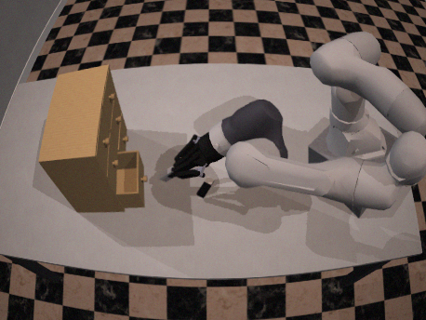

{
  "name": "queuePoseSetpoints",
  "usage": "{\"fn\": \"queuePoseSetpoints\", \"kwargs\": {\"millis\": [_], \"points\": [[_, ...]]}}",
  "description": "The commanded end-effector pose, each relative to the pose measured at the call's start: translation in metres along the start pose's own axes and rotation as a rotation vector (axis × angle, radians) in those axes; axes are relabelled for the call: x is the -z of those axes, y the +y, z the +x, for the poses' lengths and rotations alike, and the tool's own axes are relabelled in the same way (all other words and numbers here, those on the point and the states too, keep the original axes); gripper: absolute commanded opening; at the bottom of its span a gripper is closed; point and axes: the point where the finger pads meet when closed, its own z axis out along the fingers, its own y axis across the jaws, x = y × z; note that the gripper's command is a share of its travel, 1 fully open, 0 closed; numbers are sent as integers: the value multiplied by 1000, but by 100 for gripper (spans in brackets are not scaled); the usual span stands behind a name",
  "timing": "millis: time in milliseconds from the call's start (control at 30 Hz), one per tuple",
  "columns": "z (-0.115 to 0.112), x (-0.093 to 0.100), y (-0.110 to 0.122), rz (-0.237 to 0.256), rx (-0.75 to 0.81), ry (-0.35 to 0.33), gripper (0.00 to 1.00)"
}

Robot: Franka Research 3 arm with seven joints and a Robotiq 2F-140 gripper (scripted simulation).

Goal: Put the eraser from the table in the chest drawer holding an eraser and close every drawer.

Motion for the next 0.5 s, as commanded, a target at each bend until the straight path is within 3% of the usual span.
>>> {"fn": "queuePoseSetpoints", "kwargs": {"millis": [0, 467], "points": [[-3, 0, -2, 2, 6, -5, 0], [-5, 0, -3, 2, 6, -5, 0]]}}
